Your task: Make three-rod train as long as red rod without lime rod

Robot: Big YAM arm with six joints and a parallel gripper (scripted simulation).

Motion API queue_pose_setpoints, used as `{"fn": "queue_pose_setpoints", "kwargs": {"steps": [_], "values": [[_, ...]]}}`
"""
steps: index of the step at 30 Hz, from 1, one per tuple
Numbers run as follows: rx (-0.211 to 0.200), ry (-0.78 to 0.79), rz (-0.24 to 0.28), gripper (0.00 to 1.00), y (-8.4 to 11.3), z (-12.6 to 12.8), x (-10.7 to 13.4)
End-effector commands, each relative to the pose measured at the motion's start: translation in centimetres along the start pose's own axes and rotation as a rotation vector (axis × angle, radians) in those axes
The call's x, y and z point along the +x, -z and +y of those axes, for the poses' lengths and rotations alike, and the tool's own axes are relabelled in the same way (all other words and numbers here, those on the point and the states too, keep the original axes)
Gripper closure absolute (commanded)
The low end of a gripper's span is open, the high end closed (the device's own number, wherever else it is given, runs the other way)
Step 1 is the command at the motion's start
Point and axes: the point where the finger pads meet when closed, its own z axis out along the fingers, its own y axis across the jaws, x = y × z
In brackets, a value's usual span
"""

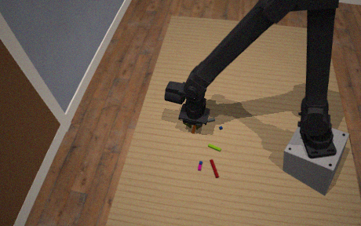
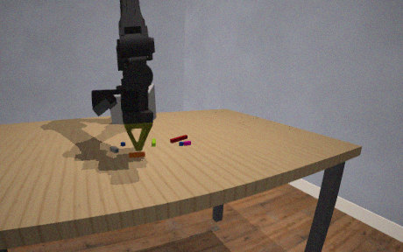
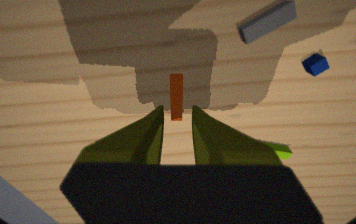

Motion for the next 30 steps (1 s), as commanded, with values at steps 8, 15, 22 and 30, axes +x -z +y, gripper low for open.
{"fn": "queue_pose_setpoints", "kwargs": {"steps": [8,15,22,30], "values": [[-0.005,0.003,-0.001,0.76,0.02,0.48,0.51],[-0.010,0.004,-0.001,0.76,0.12,1.09,0.55],[-0.010,0.004,-0.001,0.76,0.13,1.11,0.55],[-0.010,0.004,-0.001,0.76,0.13,1.11,0.55]]}}
